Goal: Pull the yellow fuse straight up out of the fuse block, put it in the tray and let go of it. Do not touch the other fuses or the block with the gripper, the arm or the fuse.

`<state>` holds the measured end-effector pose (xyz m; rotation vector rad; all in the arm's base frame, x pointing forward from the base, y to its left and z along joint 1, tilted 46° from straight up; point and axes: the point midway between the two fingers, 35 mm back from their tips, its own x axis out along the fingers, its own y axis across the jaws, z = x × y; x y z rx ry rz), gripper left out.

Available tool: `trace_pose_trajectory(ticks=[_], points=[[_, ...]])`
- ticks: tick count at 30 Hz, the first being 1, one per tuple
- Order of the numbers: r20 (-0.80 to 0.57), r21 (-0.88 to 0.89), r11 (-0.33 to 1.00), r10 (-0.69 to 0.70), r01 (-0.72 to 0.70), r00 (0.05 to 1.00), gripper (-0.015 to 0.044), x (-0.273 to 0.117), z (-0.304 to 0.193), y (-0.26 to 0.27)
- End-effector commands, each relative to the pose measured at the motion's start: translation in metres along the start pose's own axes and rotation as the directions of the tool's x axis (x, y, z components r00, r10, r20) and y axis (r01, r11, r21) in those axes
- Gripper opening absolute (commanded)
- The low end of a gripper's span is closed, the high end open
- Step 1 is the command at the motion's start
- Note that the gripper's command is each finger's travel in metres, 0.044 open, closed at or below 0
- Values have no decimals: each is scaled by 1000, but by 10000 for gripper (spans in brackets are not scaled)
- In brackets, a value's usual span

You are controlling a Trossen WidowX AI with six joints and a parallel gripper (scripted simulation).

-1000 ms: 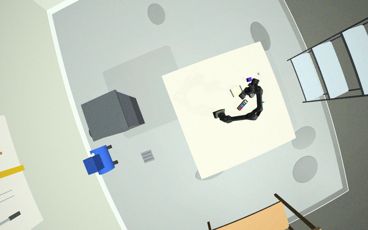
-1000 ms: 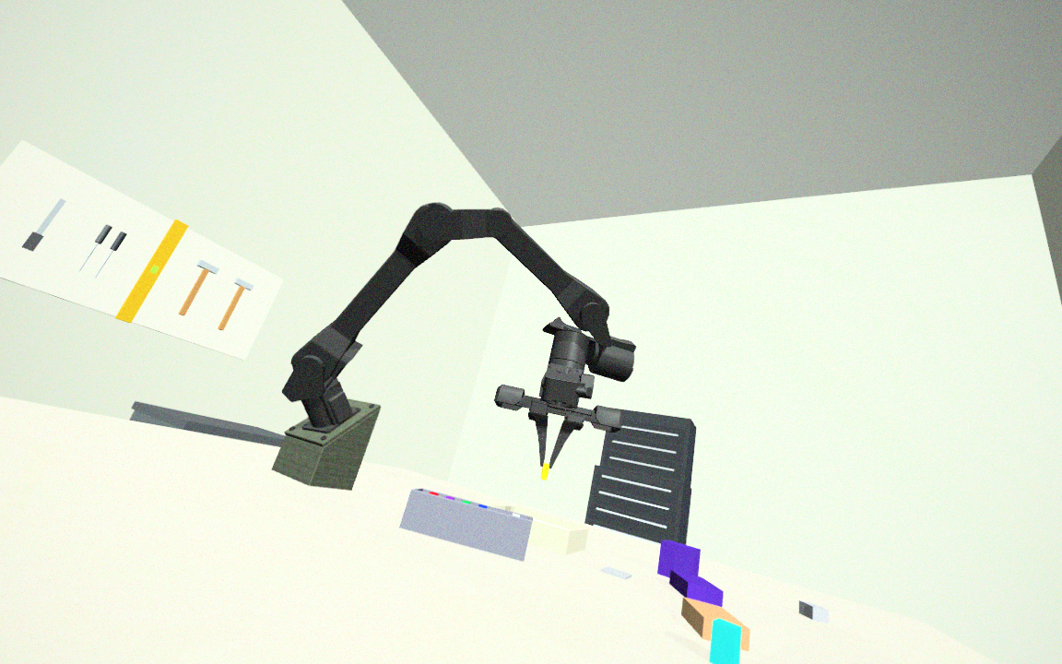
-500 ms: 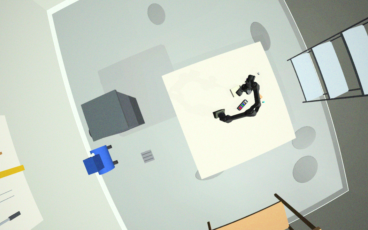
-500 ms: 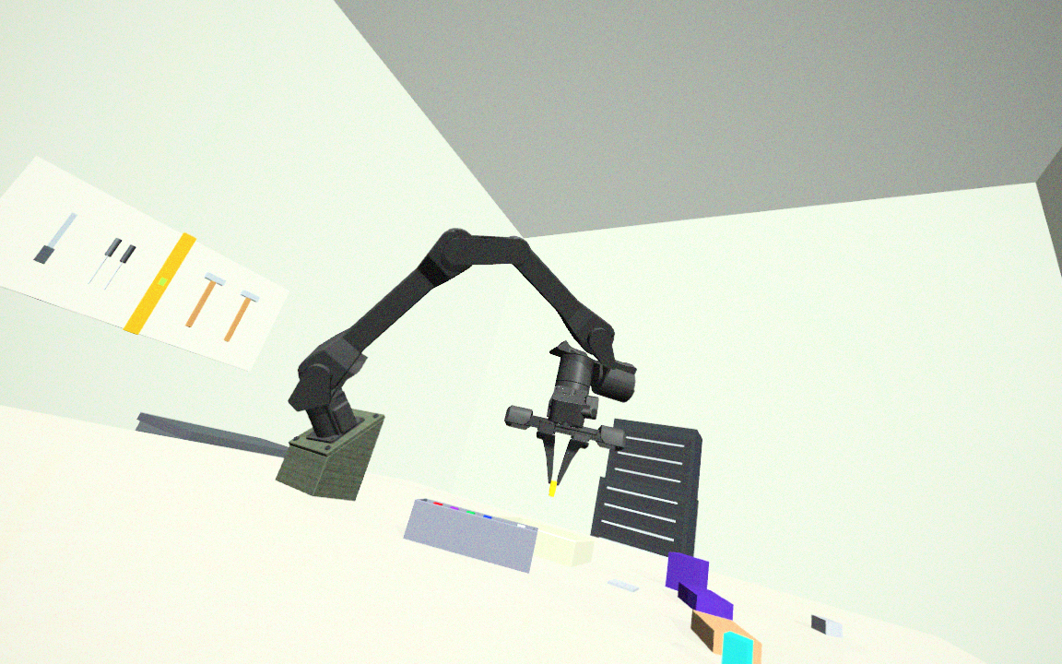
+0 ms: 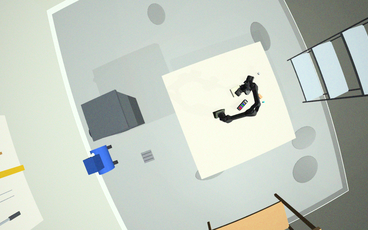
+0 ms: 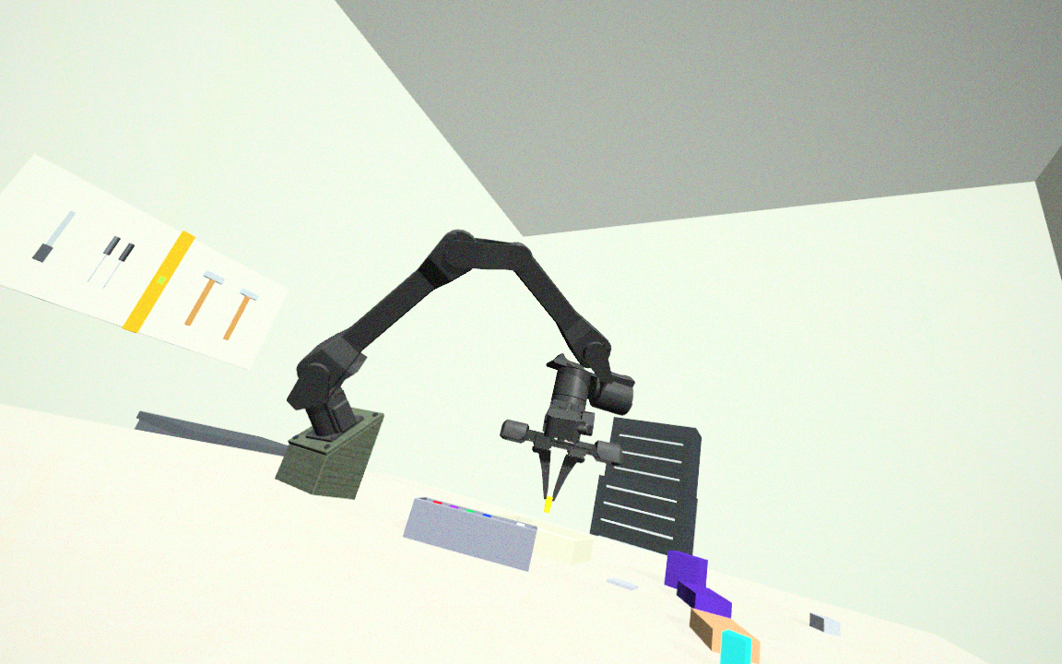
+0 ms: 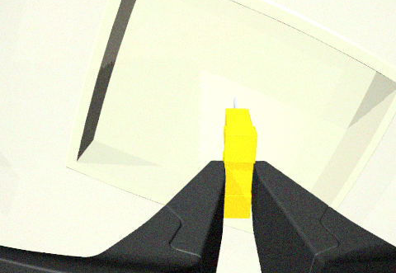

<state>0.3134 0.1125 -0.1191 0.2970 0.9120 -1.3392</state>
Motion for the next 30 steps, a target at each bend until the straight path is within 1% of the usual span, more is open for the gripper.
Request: trace_pose_trajectory(ticks=[1,6,18,19,22,30], points=[[6,-6,1000,-4,4,1000,0,9,1,-1],[6,-6,1000,-4,4,1000,0,12,1,-2],[1,0,1000,-2,2,1000,315,9,0,-1],[1,0,1000,-2,2,1000,330,6,0,-1],[4,-6,1000,-4,4,1000,330,-25,1,-1],[4,-7,1000,-4,4,1000,330,-28,1,-1]])
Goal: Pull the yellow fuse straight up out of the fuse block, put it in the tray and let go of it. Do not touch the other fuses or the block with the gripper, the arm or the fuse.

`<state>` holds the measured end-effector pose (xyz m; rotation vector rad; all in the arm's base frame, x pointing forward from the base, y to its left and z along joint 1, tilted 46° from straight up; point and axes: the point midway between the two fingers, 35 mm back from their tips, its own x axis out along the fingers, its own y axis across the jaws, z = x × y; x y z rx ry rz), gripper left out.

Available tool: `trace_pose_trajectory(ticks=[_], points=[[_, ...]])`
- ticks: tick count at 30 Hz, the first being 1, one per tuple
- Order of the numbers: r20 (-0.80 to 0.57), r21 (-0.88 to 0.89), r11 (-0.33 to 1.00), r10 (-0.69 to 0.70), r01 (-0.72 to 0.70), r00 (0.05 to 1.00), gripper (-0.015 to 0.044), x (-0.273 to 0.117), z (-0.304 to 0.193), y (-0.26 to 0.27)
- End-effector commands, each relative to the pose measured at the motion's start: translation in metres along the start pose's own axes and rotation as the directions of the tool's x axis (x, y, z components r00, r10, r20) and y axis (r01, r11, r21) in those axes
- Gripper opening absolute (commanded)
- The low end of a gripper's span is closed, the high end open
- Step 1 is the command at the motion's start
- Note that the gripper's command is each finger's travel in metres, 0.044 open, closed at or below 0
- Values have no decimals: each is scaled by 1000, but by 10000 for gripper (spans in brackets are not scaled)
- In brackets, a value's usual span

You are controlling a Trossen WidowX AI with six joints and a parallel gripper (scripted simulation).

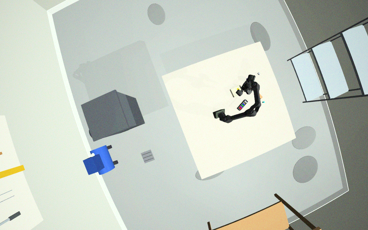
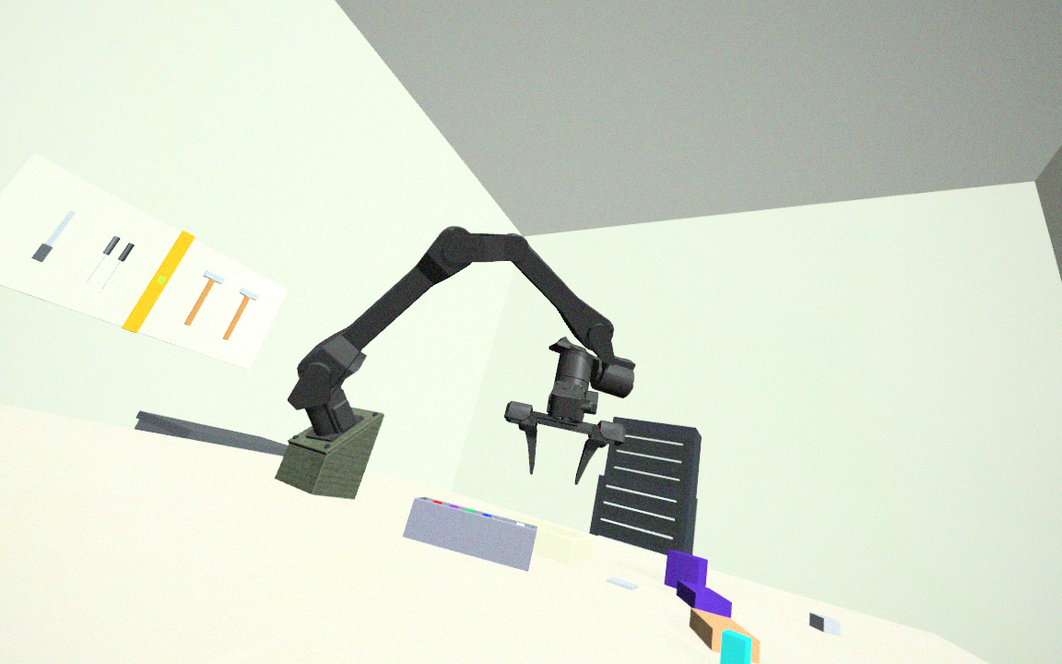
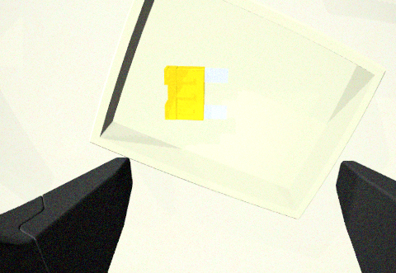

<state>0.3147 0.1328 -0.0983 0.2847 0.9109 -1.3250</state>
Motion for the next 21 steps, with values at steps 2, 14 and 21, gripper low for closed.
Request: trace_pose_trajectory(ticks=[2,14,21], points=[[-4,6,1000,-13,13,1000,330,1,0,-1],[0,-1,1000,-8,8,1000,330,1,0,-1],[0,-1,1000,-8,8,1000,330,1,0,-1]])
